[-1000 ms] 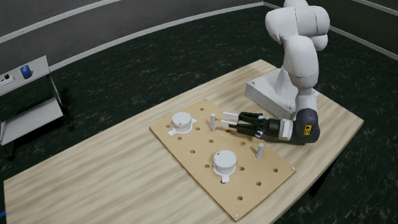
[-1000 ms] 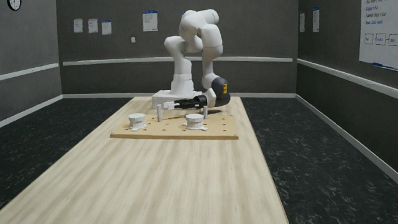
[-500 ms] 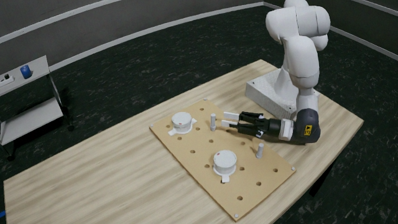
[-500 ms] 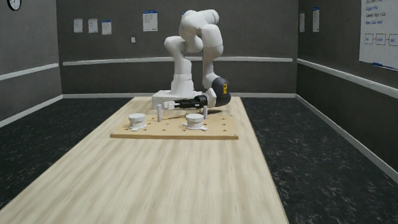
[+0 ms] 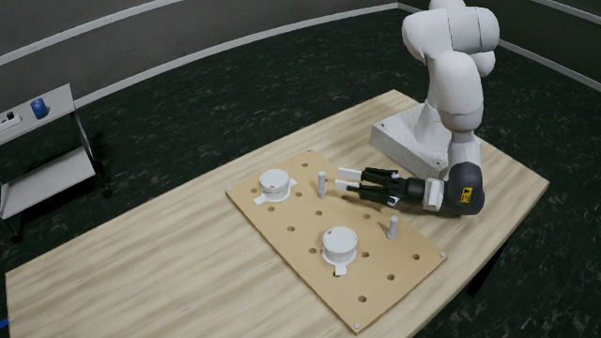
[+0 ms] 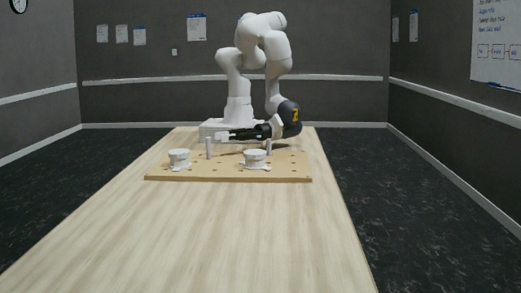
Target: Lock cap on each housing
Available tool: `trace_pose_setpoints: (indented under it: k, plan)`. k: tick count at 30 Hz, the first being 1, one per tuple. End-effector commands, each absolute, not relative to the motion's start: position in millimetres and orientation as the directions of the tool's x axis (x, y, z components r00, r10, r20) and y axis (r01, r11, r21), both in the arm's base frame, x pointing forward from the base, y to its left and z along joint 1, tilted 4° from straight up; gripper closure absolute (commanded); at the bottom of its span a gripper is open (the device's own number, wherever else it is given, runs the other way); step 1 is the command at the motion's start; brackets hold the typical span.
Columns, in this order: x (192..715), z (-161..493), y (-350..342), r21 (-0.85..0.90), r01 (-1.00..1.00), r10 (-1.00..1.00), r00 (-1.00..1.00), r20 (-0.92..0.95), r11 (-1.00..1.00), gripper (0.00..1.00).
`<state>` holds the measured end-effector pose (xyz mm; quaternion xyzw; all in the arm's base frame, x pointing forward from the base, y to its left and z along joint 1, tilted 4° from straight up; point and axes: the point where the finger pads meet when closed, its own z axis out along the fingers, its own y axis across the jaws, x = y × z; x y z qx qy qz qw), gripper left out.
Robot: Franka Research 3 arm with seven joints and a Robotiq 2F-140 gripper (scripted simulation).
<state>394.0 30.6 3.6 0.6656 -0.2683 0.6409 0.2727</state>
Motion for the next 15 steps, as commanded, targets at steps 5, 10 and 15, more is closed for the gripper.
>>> trace_pose_setpoints:
  k: [5, 10, 15]
  plan:
    - [394.2, 12.8, 29.6, 0.018, -0.709, -0.007, 0.033, 0.999, -0.705, 0.64]
    - [394.4, 17.0, 29.4, 0.018, -0.709, -0.007, 0.033, 0.999, -0.705, 0.64]
    - [394.9, 24.7, 29.2, 0.018, -0.709, -0.007, 0.033, 0.999, -0.705, 0.64]
